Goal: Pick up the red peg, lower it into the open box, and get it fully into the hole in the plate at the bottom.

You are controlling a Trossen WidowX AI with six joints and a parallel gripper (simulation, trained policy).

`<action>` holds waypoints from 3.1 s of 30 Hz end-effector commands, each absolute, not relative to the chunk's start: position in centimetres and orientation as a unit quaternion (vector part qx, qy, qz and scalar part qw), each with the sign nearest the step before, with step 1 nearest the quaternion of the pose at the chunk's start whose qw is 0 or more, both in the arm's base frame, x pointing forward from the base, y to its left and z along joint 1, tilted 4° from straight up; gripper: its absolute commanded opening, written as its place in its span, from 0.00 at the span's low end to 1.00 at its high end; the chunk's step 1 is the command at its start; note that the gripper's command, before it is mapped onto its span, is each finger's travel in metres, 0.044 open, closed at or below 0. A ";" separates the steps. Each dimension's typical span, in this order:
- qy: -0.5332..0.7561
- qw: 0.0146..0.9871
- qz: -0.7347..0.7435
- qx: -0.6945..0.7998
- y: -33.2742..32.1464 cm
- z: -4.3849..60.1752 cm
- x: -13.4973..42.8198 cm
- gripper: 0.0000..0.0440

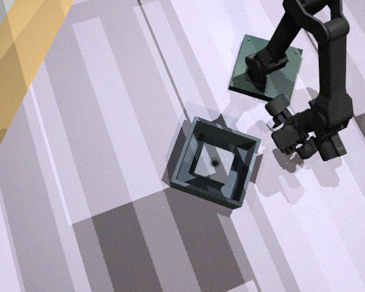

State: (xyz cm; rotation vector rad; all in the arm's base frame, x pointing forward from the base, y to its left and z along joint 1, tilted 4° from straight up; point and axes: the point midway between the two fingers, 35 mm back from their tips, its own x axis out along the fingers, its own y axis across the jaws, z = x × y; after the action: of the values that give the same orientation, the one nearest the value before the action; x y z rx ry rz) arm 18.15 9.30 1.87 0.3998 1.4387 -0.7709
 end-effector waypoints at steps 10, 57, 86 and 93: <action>0.624 0.681 -0.353 0.152 7.9 4.0 18.8 0.00; 0.482 0.721 -0.429 0.253 -6.5 13.1 29.6 0.00; 0.564 0.723 -0.332 0.220 -9.7 8.7 31.9 0.37; 0.565 0.727 -0.319 0.224 -10.0 10.1 33.6 0.50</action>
State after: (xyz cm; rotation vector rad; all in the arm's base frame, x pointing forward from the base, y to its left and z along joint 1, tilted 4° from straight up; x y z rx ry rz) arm 33.33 -10.04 10.08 0.4894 1.2236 -0.7076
